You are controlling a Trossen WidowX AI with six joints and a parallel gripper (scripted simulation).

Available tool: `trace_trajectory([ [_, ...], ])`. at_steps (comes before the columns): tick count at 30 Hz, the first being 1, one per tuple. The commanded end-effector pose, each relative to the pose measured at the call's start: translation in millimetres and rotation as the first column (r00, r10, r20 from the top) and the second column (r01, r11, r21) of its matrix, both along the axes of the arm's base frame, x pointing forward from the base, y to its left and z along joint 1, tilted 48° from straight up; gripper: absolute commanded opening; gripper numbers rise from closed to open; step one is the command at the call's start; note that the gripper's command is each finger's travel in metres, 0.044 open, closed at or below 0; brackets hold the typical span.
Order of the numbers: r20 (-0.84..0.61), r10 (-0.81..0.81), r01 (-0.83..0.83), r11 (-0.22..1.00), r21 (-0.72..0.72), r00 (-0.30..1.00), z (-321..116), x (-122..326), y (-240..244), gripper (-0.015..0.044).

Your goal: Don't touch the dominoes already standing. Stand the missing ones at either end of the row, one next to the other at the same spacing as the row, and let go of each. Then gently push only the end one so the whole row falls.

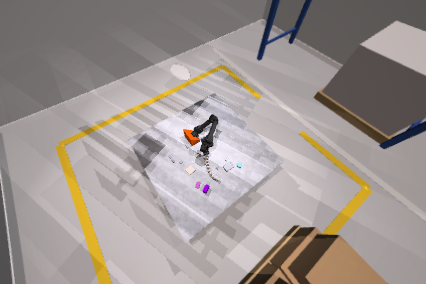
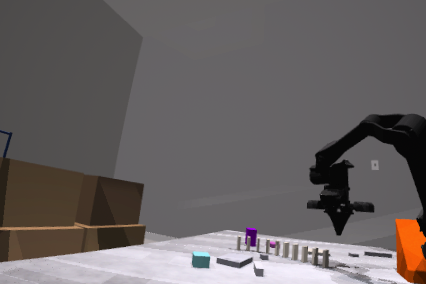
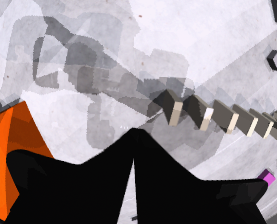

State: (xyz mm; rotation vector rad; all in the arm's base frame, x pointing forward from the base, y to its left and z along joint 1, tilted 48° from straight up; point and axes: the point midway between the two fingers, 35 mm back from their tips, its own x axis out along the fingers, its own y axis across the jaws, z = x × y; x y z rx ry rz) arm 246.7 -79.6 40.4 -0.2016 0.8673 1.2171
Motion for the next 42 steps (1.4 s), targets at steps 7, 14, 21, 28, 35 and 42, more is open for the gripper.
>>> trace_trajectory([
  [7,0.005,0.003,-0.003,1.000,0.003,1.000,0,0,1,0.0000],
  [14,0.005,0.003,-0.003,1.000,0.003,1.000,0,0,1,0.0000],
  [21,0.005,0.003,-0.003,1.000,0.003,1.000,0,0,1,0.0000],
  [28,0.005,0.003,-0.003,1.000,0.003,1.000,0,0,1,0.0000],
  [35,0.006,0.001,-0.001,1.000,0.002,1.000,-40,8,42,0.0000],
  [42,0.006,0.002,-0.003,1.000,0.006,1.000,-54,7,60,0.0000],
])
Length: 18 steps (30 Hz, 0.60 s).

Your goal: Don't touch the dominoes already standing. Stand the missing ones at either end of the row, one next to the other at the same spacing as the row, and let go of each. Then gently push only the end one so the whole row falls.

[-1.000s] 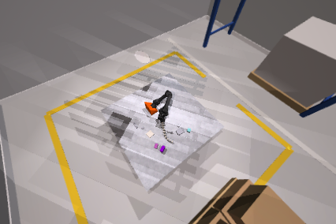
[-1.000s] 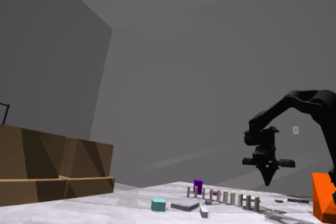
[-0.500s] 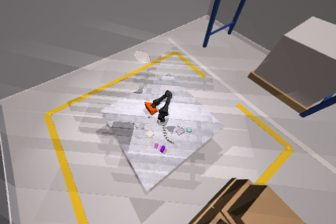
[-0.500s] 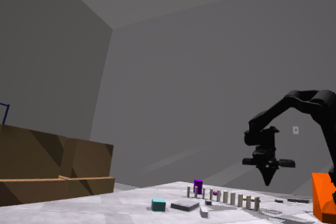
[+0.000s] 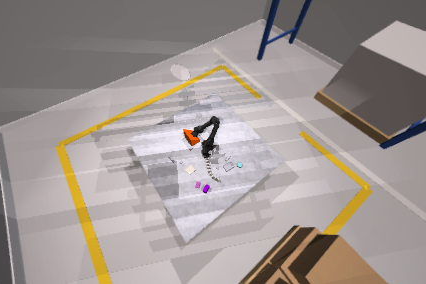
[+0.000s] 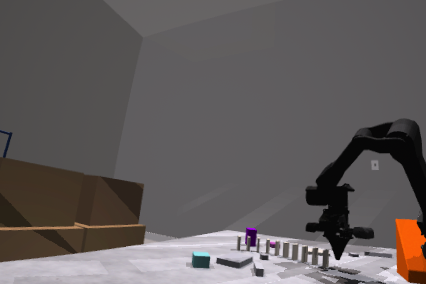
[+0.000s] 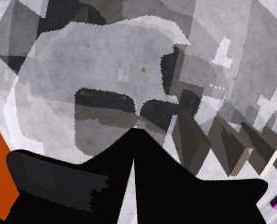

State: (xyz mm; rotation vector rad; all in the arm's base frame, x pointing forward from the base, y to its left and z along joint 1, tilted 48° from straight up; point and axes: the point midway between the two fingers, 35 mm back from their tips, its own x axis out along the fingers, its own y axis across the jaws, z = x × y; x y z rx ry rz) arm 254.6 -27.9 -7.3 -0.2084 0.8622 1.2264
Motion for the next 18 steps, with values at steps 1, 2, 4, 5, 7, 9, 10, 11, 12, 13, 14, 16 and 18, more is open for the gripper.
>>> trace_trajectory([
  [1,0.001,-0.008,0.008,1.000,0.005,1.000,-6,0,8,0.0000],
  [2,0.001,-0.008,0.008,1.000,0.005,1.000,-6,0,8,0.0000],
  [4,0.002,-0.008,0.008,1.000,0.005,1.000,-7,1,8,0.0000],
  [5,0.002,-0.008,0.008,1.000,0.005,1.000,-7,2,7,0.0000],
  [7,0.002,-0.008,0.008,1.000,0.005,1.000,-8,5,6,0.0000],
  [9,0.002,-0.008,0.008,1.000,0.005,1.000,-8,8,5,0.0000],
  [10,0.002,-0.008,0.008,1.000,0.005,1.000,-9,9,4,0.0000],
  [11,0.002,-0.008,0.008,1.000,0.005,1.000,-9,11,4,0.0000],
  [12,0.002,-0.008,0.008,1.000,0.005,1.000,-10,12,3,0.0000],
  [13,0.002,-0.008,0.008,1.000,0.005,1.000,-10,14,2,0.0000],
  [14,0.002,-0.008,0.008,1.000,0.005,1.000,-10,15,2,0.0000],
  [16,0.003,-0.008,0.008,1.000,0.005,1.000,-11,18,0,0.0000],
  [18,0.003,-0.008,0.008,1.000,0.004,1.000,-12,21,-1,0.0000],
])
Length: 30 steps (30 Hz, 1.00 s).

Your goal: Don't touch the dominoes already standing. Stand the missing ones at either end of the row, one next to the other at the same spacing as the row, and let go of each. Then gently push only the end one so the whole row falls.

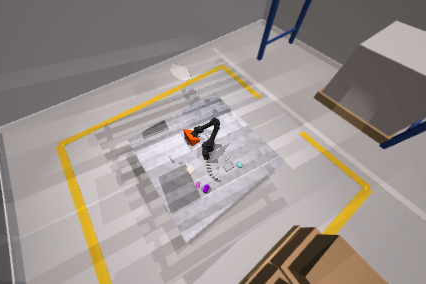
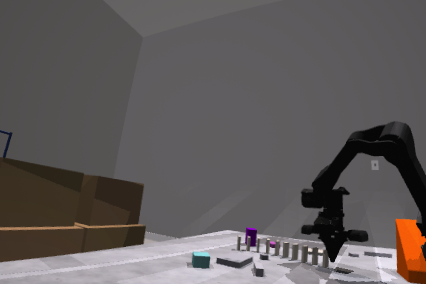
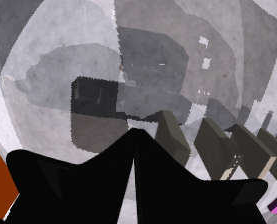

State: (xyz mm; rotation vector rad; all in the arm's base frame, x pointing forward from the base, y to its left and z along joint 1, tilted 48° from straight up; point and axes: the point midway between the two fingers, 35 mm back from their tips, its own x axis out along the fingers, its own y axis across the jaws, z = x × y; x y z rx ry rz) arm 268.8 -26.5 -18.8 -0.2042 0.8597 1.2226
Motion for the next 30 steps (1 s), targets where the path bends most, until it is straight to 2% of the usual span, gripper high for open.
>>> trace_trajectory([
  [1,0.002,-0.003,0.003,1.000,0.002,1.000,-1,8,-3,0.0000],
  [9,-0.005,-0.005,0.005,1.000,0.000,1.000,-4,11,-5,0.0000],
  [13,-0.061,-0.088,0.087,0.996,-0.020,0.994,-15,1,-24,0.0000],
  [16,-0.006,-0.056,0.056,0.998,-0.043,0.998,0,16,-44,0.0000],
  [22,0.002,-0.004,0.004,1.000,-0.003,1.000,29,30,-58,0.0000],
  [30,0.003,-0.003,0.003,1.000,-0.002,1.000,30,30,-58,0.0000],
])
